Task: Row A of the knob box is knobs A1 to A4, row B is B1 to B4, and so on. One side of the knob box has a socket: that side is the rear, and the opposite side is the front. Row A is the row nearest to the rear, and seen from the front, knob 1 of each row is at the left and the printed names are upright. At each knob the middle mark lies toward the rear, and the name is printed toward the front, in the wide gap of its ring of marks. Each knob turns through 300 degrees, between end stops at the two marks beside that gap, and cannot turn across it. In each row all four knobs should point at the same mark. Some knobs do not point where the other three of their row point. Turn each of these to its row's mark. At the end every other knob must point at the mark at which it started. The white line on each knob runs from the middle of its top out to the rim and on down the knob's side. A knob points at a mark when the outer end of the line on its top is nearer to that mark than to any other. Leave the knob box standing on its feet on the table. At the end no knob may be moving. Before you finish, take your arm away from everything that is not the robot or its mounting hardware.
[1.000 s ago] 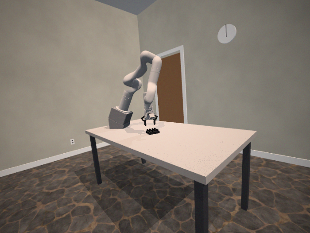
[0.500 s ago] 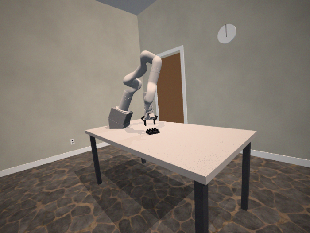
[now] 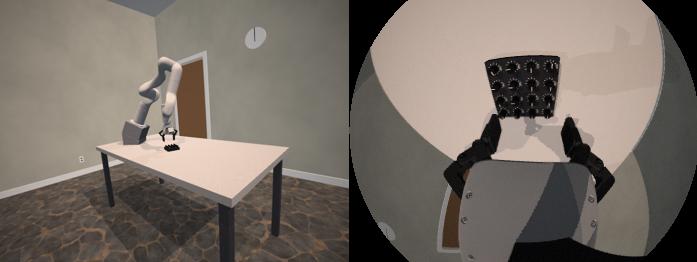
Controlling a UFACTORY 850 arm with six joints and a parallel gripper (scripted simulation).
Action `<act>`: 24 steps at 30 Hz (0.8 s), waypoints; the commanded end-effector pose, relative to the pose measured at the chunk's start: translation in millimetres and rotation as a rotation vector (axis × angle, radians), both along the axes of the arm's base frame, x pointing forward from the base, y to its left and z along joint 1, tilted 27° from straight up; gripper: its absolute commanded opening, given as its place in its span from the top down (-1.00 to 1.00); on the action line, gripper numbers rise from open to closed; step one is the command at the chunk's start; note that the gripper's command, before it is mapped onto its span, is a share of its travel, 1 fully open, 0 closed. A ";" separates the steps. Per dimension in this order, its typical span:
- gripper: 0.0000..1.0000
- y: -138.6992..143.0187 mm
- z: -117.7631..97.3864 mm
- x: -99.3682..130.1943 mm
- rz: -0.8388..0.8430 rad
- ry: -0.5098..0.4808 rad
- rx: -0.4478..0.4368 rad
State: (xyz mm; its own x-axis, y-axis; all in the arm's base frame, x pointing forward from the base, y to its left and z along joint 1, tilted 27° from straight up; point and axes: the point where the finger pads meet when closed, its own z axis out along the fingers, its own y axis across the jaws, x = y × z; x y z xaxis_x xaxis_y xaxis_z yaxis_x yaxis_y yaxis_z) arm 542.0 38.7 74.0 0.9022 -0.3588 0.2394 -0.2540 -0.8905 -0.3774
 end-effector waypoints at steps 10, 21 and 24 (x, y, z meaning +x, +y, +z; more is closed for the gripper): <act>-1.00 -0.2 0.6 0.5 0.000 -0.001 0.000; -1.00 0.7 -0.2 -2.1 0.000 -0.002 0.000; -1.00 1.7 -1.1 -4.9 0.000 -0.002 0.000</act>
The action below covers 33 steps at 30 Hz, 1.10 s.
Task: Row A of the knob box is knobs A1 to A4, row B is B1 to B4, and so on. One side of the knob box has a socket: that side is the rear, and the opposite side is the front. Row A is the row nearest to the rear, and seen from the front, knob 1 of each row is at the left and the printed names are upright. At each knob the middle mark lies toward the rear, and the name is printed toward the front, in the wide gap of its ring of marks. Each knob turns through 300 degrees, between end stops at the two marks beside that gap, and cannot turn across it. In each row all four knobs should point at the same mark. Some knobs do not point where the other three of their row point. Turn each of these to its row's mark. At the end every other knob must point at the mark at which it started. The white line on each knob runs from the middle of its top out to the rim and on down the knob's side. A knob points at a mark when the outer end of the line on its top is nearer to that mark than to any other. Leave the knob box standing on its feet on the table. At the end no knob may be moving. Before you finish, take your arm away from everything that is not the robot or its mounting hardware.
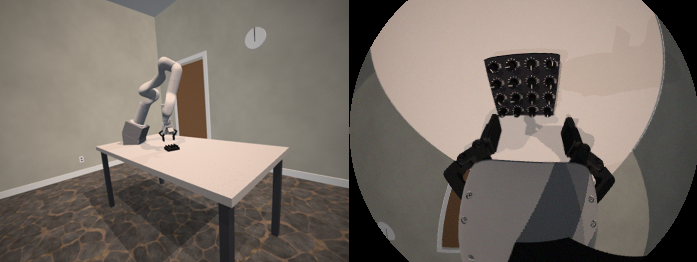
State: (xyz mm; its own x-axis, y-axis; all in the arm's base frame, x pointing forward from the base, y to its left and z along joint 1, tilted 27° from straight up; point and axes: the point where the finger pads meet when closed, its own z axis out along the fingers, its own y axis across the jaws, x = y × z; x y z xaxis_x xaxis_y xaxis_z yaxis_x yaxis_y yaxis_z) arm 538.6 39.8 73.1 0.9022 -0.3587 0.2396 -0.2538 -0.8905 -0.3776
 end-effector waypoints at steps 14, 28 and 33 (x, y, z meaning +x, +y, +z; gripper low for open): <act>-1.00 7.7 -6.5 -22.9 0.000 -0.001 0.000; -1.00 14.9 -12.9 -44.2 0.000 -0.001 0.000; -1.00 15.3 -13.3 -45.4 0.000 -0.001 0.000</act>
